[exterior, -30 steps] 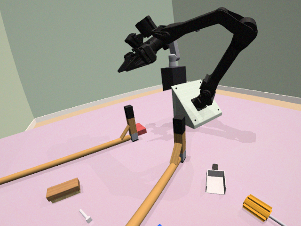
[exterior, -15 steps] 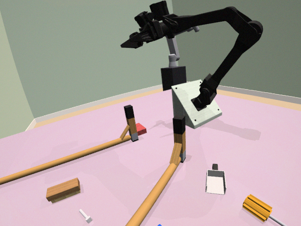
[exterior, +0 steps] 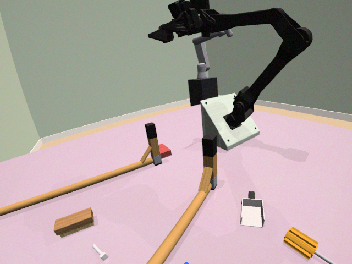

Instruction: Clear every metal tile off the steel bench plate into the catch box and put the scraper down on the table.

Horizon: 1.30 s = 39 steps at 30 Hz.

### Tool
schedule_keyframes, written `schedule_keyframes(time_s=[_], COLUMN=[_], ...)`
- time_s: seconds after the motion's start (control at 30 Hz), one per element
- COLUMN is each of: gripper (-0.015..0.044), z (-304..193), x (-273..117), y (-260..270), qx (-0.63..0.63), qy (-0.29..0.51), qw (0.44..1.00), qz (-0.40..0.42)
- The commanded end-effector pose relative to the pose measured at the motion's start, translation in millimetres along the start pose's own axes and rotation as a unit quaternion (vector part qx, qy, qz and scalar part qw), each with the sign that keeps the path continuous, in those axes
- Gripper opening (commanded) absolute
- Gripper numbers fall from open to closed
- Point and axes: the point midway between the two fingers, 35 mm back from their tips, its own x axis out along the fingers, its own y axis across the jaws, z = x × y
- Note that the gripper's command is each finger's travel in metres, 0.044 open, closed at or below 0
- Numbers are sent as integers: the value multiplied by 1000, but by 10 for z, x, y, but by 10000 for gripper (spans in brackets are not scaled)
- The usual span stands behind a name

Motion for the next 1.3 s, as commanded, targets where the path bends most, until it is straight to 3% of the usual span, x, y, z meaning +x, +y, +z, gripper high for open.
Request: schedule_keyframes(time_s=[0.0,0.87,1.27], gripper=[440,440,440], z=[15,9,-466], x=[-11,-4,423], y=[14,12,-116], qx=[-1,-1,20], qy=[-1,-1,60], qw=[1000,1000,998], qz=[2,2,-9])
